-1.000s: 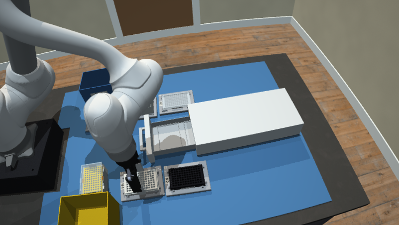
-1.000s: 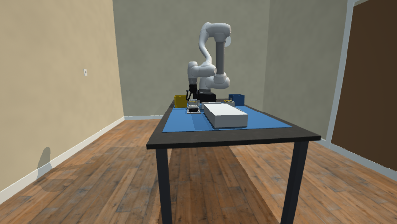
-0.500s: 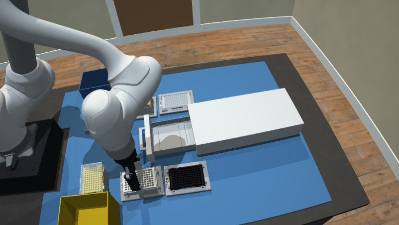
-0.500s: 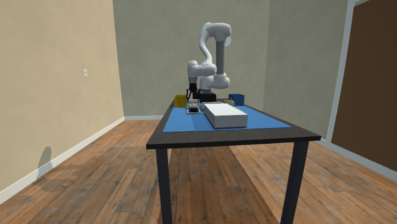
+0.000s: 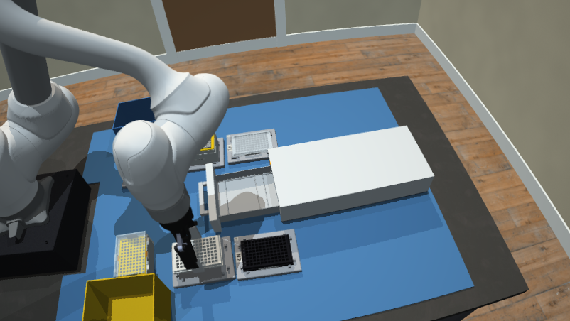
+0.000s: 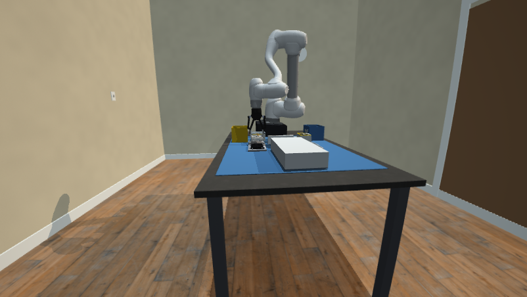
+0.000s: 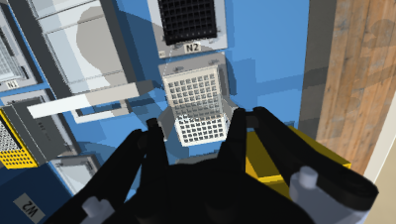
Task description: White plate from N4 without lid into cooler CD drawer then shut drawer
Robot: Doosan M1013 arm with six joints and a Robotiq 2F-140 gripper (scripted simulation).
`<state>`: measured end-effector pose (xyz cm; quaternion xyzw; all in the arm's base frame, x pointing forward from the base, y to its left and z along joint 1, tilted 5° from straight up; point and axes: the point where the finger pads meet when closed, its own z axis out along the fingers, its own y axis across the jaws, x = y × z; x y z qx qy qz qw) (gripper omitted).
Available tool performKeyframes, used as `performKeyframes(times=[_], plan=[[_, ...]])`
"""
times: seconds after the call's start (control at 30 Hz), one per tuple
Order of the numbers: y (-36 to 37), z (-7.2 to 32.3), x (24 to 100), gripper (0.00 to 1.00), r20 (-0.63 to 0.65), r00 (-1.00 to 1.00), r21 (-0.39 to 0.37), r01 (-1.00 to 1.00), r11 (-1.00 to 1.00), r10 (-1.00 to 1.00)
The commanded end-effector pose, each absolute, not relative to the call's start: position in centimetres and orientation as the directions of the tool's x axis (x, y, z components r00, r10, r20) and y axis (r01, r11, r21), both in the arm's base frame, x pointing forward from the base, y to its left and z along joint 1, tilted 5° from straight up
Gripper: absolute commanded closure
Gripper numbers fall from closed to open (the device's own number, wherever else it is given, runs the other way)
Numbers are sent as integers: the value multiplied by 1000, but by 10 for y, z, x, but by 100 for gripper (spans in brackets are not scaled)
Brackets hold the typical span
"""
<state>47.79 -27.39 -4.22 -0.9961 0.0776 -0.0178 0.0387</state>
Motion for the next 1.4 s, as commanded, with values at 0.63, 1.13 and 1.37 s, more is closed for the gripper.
performKeyframes(times=[0.63, 1.13, 1.37], plan=[[-279, -12, 478, 100, 30, 986, -78, -159, -984, -161], [-281, 6, 477, 100, 30, 986, -78, -159, -984, -161], [-281, 12, 477, 100, 30, 986, -78, -159, -984, -161]])
